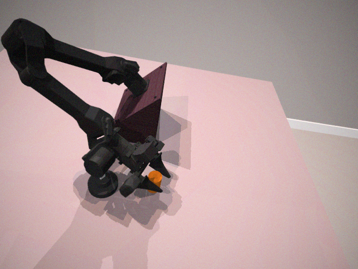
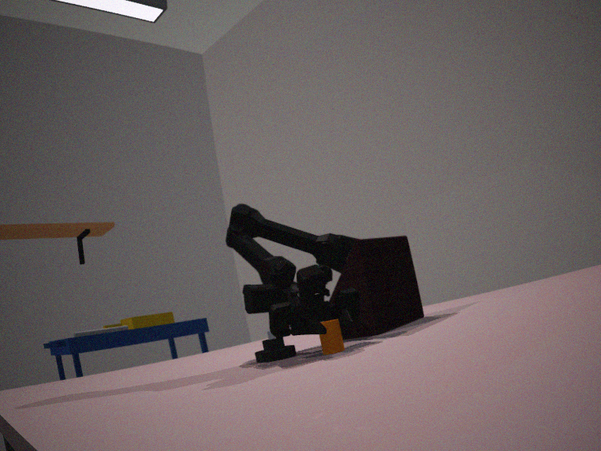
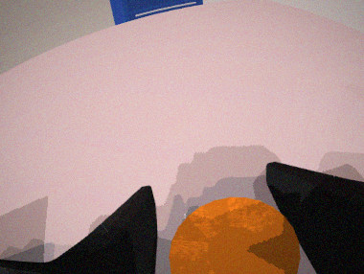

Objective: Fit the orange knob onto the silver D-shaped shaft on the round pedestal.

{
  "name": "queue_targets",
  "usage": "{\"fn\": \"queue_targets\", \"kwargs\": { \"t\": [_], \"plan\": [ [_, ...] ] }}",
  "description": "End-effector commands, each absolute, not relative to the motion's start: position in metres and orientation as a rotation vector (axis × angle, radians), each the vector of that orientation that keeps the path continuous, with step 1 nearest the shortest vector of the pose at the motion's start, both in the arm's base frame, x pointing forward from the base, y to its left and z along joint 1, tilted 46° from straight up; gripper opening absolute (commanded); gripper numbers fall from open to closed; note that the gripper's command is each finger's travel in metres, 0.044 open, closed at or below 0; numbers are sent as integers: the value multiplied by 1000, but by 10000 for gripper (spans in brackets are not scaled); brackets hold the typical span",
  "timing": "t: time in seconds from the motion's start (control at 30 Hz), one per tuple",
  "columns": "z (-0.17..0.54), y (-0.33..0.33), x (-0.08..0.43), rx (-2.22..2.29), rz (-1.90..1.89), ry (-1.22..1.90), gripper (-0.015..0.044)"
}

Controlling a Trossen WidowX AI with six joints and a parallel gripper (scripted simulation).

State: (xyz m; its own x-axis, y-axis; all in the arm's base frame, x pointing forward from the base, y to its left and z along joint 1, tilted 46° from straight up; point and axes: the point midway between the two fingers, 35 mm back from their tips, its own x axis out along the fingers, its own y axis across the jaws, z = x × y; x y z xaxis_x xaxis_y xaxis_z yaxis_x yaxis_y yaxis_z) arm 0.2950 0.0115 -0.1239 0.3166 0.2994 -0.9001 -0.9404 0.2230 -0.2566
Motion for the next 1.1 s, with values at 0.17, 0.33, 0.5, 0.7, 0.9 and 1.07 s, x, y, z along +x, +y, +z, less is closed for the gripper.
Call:
{"fn": "queue_targets", "kwargs": {
  "t": [0.17,0.33,0.5,0.7,0.9,1.07],
  "plan": [
    [-124,12,295,-962,1010,830,260],
    [-124,12,295,-962,1010,830,260],
    [-124,12,295,-962,1010,830,260],
    [-124,12,295,-962,1010,830,391],
    [-124,12,295,-962,1010,830,440],
    [-122,13,296,-963,1010,830,440]
  ]
}}
